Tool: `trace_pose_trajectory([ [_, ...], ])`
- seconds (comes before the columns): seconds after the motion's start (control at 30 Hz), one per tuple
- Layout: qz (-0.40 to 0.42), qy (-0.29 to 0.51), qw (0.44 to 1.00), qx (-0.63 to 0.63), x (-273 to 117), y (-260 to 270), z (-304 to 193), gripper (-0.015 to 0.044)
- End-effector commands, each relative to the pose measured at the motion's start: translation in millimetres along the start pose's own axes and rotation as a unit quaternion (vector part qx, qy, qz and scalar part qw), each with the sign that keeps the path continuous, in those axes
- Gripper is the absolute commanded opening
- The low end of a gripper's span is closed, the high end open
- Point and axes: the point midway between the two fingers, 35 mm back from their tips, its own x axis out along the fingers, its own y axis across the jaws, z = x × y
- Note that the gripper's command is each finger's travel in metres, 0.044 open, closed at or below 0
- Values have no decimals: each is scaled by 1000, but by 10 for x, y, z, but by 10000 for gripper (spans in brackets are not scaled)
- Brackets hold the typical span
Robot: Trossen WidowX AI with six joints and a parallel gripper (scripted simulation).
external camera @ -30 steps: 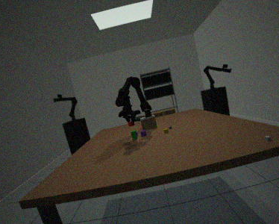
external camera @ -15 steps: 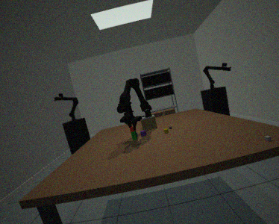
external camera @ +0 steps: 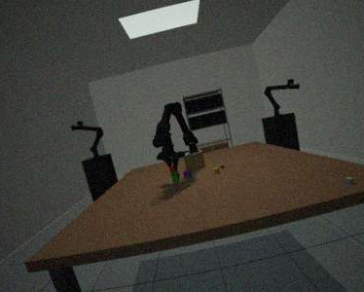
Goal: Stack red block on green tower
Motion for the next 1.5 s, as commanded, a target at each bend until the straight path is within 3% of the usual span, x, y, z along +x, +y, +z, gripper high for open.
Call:
trace_pose_trajectory([
  [0.0,-1,1,1000,-2,12,-5,-6,0],
  [0.37,-1,1,1000,-2,-40,-3,-1,0],
  [0.93,0,2,1000,0,2,-2,-9,440],
  [1.47,0,2,1000,0,2,-2,-9,440],
])
